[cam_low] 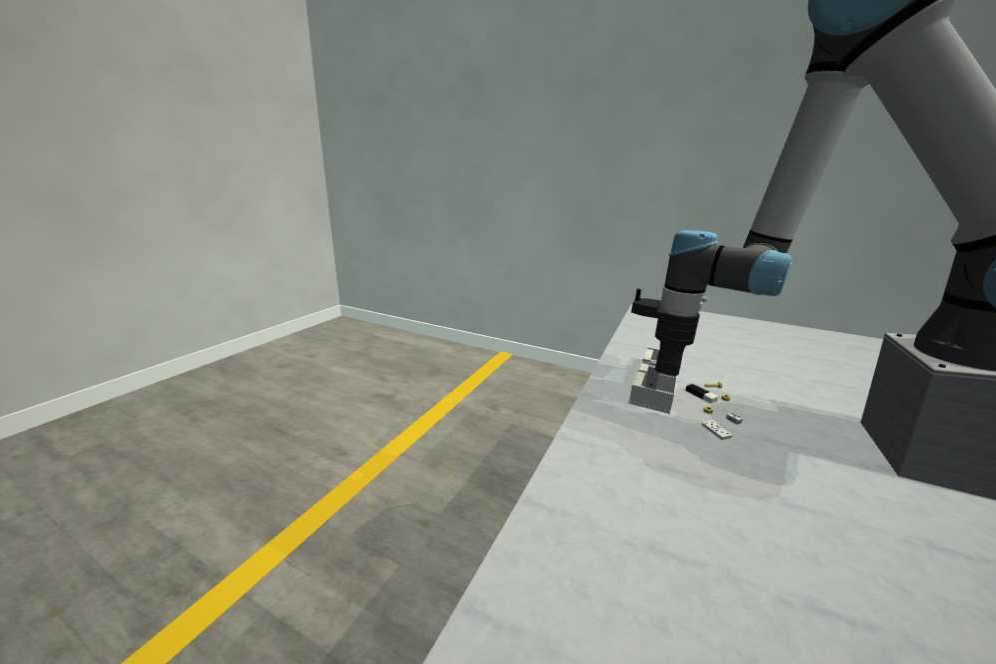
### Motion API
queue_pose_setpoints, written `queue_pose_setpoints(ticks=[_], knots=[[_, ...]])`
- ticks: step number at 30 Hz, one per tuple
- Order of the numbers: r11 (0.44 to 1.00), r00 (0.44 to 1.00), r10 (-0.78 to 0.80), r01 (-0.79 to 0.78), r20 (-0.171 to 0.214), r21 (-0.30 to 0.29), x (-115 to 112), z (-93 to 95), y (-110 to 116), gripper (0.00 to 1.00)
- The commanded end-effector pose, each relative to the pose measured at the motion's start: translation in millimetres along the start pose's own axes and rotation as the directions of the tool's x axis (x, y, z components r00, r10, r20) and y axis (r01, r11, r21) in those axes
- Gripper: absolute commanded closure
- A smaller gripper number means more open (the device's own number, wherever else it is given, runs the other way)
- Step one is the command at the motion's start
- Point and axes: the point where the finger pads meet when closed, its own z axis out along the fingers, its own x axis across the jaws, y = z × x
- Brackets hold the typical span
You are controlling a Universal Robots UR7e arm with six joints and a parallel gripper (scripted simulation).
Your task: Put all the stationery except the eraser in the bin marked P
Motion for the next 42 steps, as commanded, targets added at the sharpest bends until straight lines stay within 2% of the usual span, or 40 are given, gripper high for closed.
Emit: queue_pose_setpoints(ticks=[1,26,34,42], knots=[[1.0,1.0,0.0,0.0,0.0,0.002,0.1,-3.1,-0.5,0.69],[1.0,1.0,0.0,0.0,0.0,0.002,0.1,-30.4,-0.5,0.69],[1.0,1.0,0.0,0.0,0.0,0.002,0.1,-59.8,-0.5,0.69],[1.0,1.0,0.0,0.0,0.0,0.002,0.1,-59.8,-0.5,0.69]])
